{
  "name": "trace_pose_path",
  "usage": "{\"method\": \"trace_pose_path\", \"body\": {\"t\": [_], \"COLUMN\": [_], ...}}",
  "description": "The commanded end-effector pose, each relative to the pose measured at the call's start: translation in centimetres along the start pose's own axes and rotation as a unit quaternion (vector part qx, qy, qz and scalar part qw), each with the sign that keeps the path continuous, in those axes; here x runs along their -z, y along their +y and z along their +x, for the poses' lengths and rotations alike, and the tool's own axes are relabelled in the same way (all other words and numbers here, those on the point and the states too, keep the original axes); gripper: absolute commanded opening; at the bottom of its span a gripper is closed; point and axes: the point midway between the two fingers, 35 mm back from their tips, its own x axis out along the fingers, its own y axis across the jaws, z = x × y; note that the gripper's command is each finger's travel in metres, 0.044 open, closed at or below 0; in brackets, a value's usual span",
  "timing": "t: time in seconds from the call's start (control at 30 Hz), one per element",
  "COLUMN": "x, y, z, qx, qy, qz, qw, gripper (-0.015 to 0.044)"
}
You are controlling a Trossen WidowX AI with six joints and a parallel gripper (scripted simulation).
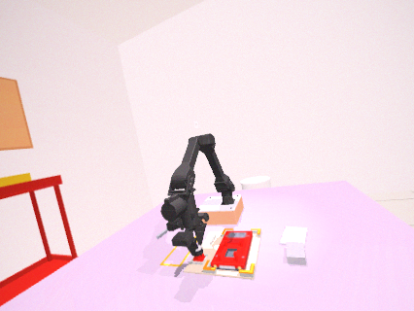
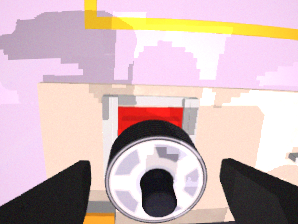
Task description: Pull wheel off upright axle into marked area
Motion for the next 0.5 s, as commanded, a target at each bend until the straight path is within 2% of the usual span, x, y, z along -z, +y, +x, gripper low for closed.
{"method": "trace_pose_path", "body": {"t": [0.0,0.27,0.43,0.47], "x": [0.01,0.01,0.01,0.01], "y": [-0.06,-0.06,-0.06,-0.05], "z": [0.04,0.04,-0.04,-0.07], "qx": [0.002,0.002,0.002,0.002], "qy": [0.0,0.0,0.0,0.0], "qz": [0.0,0.0,0.0,0.0], "qw": [1.0,1.0,1.0,1.0], "gripper": [0.0195,0.0142,0.001,0.0]}}
